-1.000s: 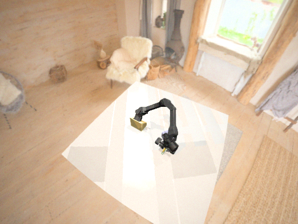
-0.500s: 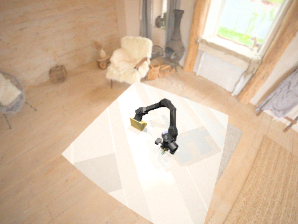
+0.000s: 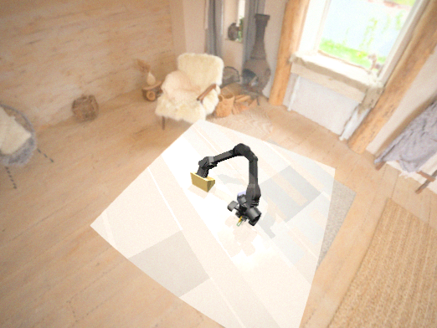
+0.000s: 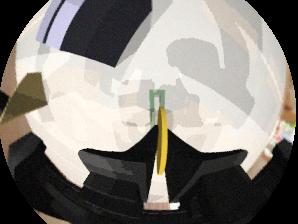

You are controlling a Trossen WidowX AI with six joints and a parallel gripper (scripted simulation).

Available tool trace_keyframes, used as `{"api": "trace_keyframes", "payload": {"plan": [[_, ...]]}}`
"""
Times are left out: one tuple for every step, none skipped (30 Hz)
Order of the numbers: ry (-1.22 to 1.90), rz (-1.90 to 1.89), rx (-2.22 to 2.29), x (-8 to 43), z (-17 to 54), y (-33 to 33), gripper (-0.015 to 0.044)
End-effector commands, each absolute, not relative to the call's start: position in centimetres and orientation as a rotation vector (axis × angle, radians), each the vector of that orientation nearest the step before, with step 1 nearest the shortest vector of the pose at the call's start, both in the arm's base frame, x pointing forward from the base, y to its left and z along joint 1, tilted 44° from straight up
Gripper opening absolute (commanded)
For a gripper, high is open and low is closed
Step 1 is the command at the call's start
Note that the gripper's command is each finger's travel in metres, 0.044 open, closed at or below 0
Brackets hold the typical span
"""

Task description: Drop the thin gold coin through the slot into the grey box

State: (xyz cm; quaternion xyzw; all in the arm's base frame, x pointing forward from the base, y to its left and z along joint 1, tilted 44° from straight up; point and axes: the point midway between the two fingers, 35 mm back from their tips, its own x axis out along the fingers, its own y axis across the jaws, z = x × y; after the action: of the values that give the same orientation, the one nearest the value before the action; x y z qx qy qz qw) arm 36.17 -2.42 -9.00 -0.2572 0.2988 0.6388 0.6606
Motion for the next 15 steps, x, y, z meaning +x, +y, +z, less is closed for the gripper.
{"api": "trace_keyframes", "payload": {"plan": [[0.670, 1.435, -0.600, 36.6, -8.2, -3.4, 0.0000], [0.670, 1.437, -0.600, 36.6, -8.0, -3.6, 0.0000], [0.670, 1.438, -0.600, 36.6, -7.8, -3.8, 0.0000], [0.670, 1.439, -0.601, 36.6, -7.6, -4.0, 0.0000], [0.669, 1.440, -0.601, 36.6, -7.4, -4.1, 0.0000], [0.669, 1.441, -0.602, 36.6, -7.3, -4.3, 0.0000], [0.669, 1.442, -0.602, 36.6, -7.1, -4.5, 0.0000], [0.669, 1.443, -0.603, 36.6, -6.9, -4.7, 0.0000], [0.668, 1.445, -0.603, 36.6, -6.7, -4.8, 0.0000], [0.668, 1.446, -0.603, 36.6, -6.6, -5.0, 0.0000], [0.668, 1.447, -0.604, 36.6, -6.4, -5.1, 0.0000], [0.668, 1.448, -0.604, 36.5, -6.2, -5.3, 0.0000], [0.667, 1.449, -0.604, 36.5, -6.0, -5.5, 0.0000], [0.667, 1.451, -0.604, 36.5, -5.8, -5.6, 0.0000], [0.666, 1.452, -0.605, 36.5, -5.6, -5.8, 0.0000]]}}
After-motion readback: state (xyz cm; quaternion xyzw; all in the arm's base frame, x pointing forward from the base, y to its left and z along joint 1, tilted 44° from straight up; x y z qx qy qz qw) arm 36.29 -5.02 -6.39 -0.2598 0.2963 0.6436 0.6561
